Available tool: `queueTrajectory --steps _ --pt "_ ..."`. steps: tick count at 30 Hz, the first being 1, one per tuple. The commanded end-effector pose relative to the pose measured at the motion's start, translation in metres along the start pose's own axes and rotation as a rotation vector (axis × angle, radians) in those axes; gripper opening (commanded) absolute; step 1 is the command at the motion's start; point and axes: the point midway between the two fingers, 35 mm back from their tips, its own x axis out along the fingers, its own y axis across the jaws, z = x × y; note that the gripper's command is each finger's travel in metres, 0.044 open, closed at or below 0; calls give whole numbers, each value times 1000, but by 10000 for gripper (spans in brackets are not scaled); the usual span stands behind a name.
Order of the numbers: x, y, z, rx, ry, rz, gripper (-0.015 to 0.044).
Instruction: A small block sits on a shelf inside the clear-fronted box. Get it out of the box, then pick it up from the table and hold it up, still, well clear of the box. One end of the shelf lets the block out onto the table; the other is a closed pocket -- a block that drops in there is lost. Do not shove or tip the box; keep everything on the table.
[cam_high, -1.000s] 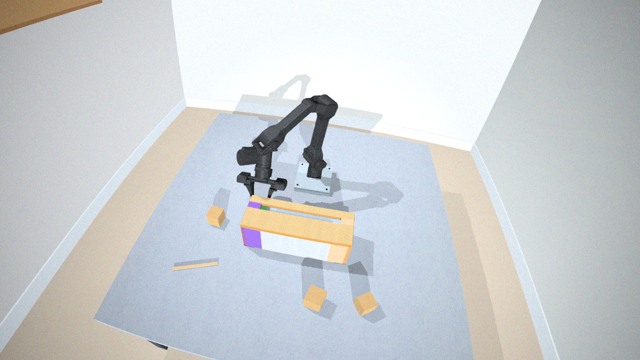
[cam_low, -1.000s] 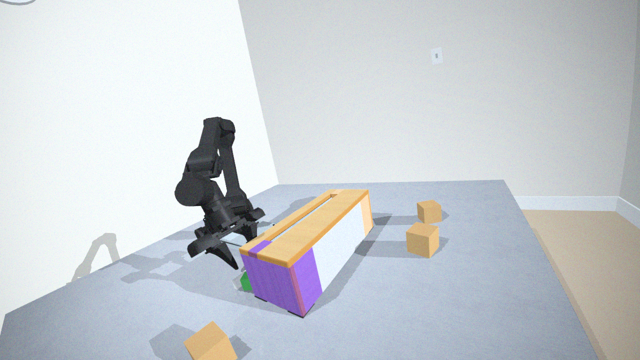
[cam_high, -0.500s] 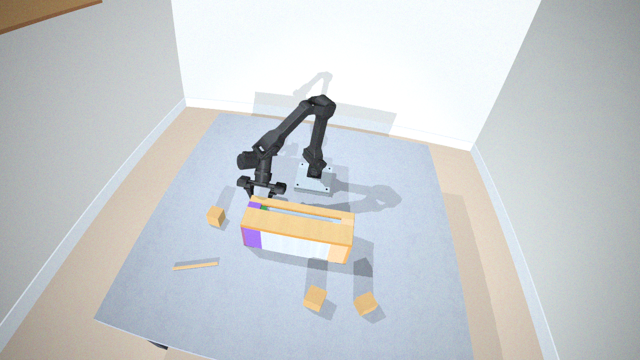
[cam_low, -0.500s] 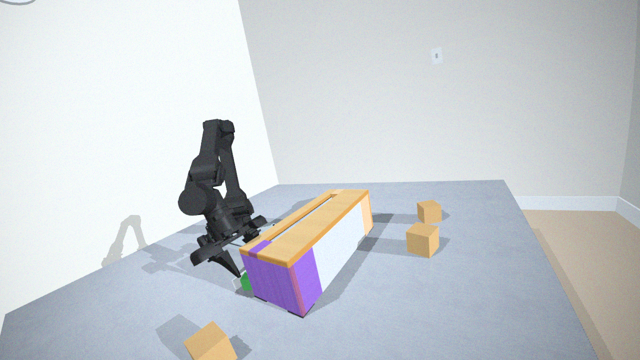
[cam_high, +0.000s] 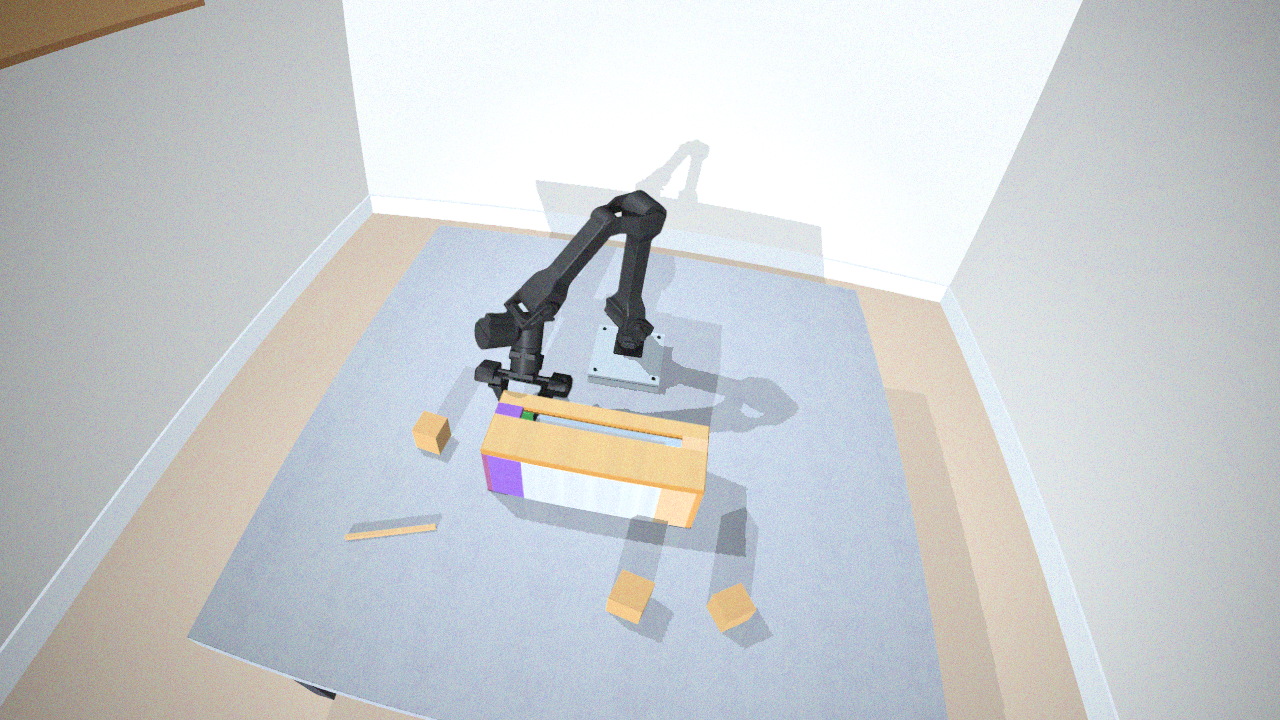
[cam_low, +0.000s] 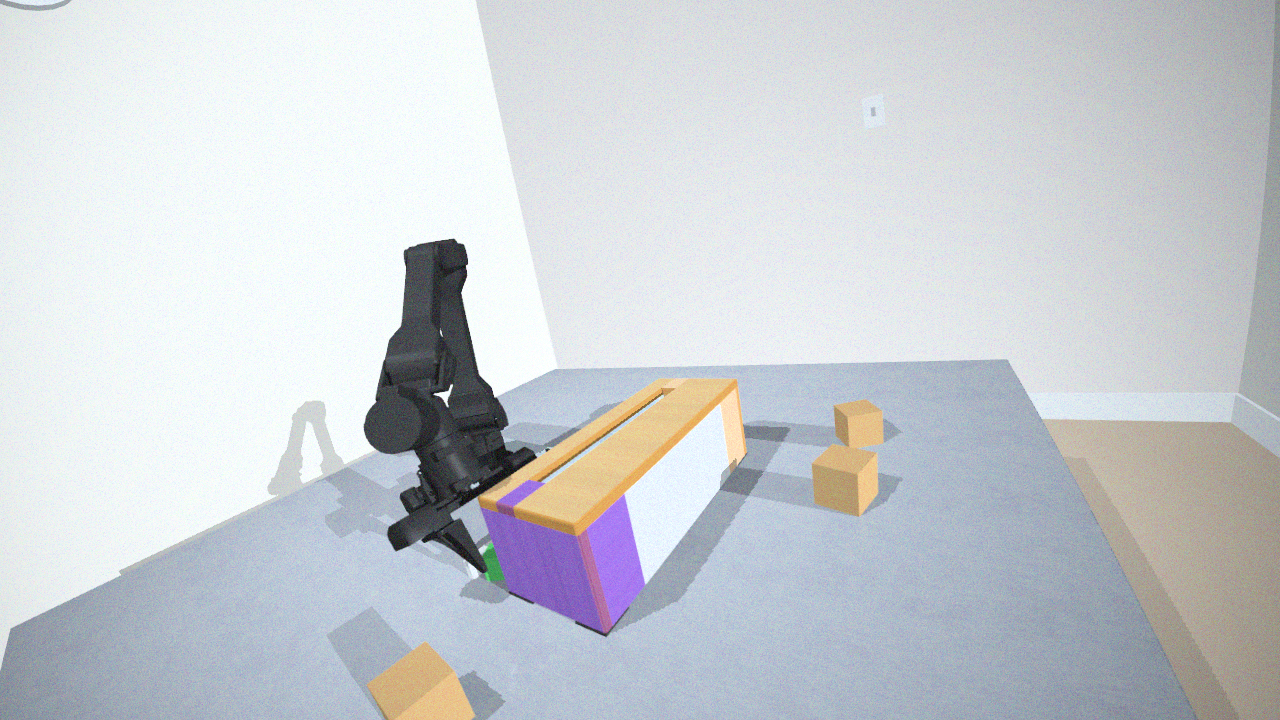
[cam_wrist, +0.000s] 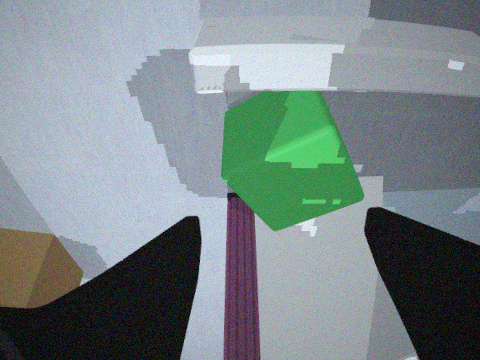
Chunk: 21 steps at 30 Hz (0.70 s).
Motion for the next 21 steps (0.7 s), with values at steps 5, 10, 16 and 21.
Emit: queueTrajectory --steps 5,10,16,21 --pt "16 -2 11 10 -15 -8 285" --pt "19 -3 13 10 -15 -8 285" --pt "19 -3 13 10 -15 -8 154" --pt "18 -3 12 9 -15 -8 81"
